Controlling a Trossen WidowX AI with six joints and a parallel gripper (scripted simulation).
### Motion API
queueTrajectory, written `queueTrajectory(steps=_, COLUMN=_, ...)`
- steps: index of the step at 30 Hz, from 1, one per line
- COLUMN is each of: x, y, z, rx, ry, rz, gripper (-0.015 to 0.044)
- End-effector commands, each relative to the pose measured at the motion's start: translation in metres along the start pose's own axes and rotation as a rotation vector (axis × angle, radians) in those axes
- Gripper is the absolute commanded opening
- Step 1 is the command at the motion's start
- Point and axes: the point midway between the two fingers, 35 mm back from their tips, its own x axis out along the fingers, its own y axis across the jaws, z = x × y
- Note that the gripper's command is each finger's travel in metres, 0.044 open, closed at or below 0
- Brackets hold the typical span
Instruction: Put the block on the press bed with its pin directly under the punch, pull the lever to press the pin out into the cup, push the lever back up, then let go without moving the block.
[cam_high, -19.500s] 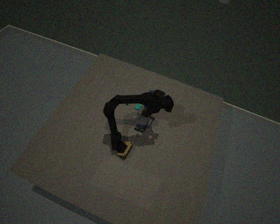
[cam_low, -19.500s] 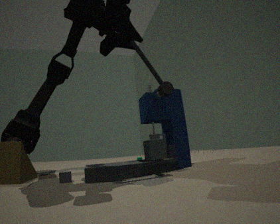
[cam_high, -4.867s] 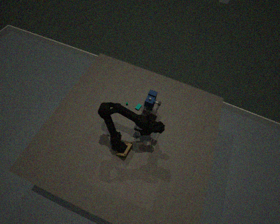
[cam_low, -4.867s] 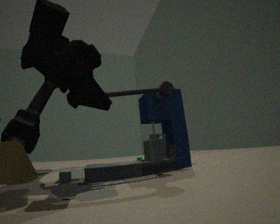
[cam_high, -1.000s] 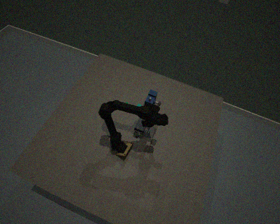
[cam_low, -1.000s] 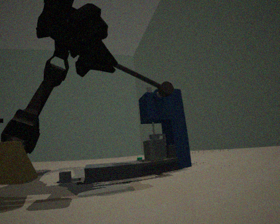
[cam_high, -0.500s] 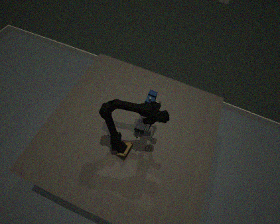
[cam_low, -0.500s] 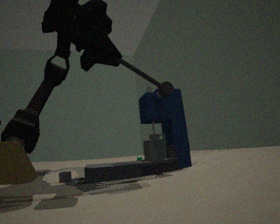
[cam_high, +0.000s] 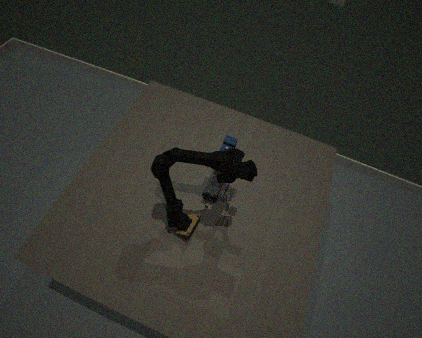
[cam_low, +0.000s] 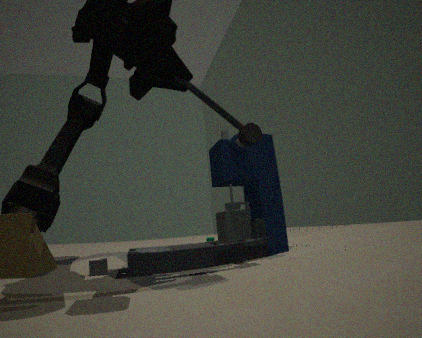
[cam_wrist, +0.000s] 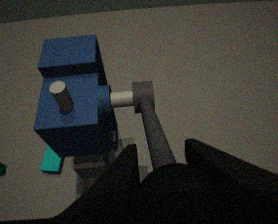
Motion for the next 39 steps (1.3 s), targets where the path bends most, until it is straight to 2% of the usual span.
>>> queueTrajectory(steps=1, x=0.001, y=0.0, z=0.009, rx=-0.006, ry=-0.009, rz=0.003, gripper=0.0)
queueTrajectory(steps=39, x=0.019, y=0.001, z=0.066, rx=-0.007, ry=-0.01, rz=0.004, gripper=0.0)
